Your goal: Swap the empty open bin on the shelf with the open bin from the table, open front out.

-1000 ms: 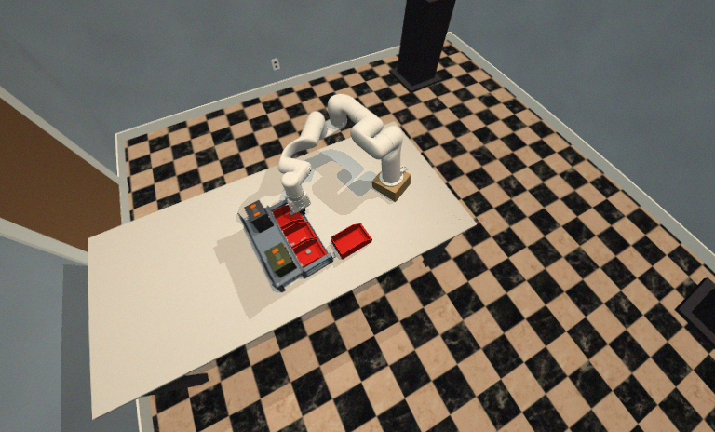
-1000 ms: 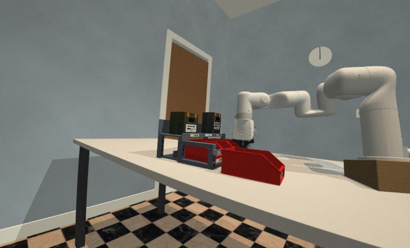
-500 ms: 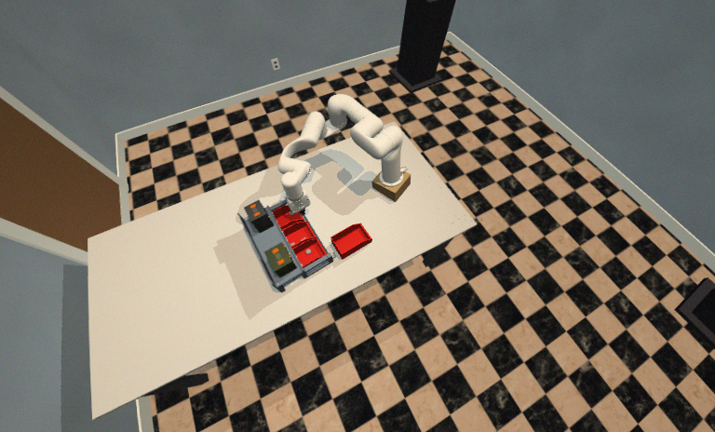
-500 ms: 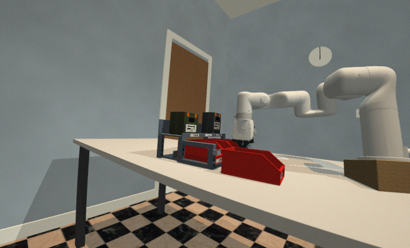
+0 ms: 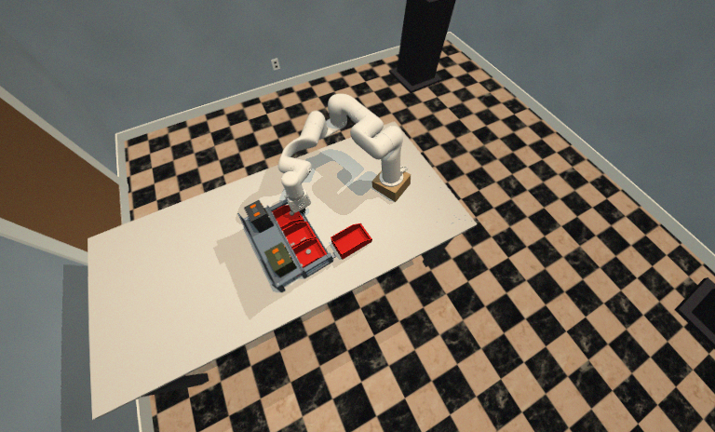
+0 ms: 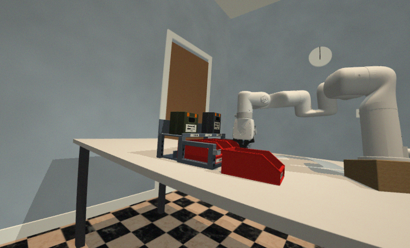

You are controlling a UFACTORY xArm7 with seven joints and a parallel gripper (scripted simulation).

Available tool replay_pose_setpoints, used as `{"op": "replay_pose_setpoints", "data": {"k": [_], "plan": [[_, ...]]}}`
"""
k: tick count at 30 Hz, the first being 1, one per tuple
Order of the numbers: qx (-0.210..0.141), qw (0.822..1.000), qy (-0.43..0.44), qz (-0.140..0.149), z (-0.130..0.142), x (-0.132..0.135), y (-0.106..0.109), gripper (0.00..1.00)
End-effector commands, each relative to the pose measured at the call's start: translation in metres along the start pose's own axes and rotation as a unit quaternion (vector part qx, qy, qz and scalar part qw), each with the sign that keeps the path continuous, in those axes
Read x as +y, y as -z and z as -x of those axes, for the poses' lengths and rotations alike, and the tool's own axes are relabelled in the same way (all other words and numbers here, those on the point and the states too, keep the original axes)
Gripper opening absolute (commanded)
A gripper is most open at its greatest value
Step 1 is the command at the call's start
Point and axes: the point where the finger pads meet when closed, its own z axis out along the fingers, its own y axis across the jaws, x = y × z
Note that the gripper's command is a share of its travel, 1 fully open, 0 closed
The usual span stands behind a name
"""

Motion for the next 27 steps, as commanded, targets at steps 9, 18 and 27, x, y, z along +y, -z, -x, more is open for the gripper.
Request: {"op": "replay_pose_setpoints", "data": {"k": [9, 18, 27], "plan": [[0.000, 1.000, 0.000, -0.002, 0.000, 0.012, 0.014, 0.00], [0.000, 1.000, 0.000, -0.002, 0.000, 0.016, 0.019, 0.00], [0.000, 1.000, 0.000, -0.002, 0.000, 0.016, 0.032, 0.00]]}}
